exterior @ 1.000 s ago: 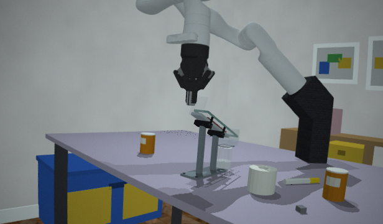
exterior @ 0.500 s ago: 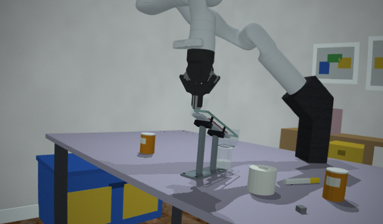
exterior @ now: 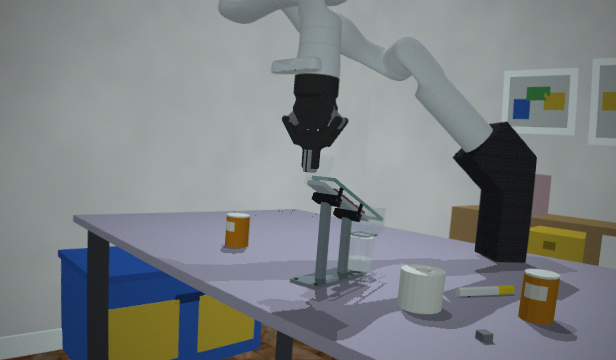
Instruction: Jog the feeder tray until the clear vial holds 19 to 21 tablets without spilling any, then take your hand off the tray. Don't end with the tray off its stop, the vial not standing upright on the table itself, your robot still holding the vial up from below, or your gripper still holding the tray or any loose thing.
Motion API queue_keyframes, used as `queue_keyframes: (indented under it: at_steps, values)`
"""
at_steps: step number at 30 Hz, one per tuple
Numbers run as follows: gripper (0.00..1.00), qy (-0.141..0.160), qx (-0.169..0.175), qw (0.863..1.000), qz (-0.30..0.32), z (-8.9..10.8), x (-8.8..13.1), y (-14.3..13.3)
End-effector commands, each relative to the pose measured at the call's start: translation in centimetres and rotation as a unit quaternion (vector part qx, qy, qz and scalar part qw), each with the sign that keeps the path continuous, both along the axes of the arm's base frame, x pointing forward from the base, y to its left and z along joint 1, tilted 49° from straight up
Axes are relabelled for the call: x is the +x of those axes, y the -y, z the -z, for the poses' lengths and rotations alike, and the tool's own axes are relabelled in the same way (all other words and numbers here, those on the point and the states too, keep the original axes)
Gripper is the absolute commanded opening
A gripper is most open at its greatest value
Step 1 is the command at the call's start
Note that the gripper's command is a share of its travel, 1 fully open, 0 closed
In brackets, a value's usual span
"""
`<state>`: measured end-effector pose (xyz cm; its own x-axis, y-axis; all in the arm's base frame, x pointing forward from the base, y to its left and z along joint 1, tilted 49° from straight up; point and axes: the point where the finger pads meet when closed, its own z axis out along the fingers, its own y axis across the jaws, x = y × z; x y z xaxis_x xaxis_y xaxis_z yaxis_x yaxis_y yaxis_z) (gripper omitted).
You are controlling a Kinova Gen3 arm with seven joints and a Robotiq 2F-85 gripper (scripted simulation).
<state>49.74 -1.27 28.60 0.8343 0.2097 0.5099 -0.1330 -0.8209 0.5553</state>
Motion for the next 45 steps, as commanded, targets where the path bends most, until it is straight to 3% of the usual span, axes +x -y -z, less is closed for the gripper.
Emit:
queue_keyframes:
  at_steps: [1, 18, 25, 32, 45]
  values:
    - [0.00, 0.003, 0.003, 1.000, 0.000, -0.3, 0.3, -0.4]
    - [0.00, 0.003, 0.003, 1.000, 0.000, -0.6, 0.5, -0.5]
    - [0.00, 0.003, 0.003, 1.000, 0.000, 1.3, -0.9, 0.5]
    - [0.00, 0.003, 0.003, 1.000, 0.000, 1.6, -1.1, 0.7]
    - [0.00, 0.003, 0.003, 1.000, 0.000, -0.7, 0.5, -0.6]
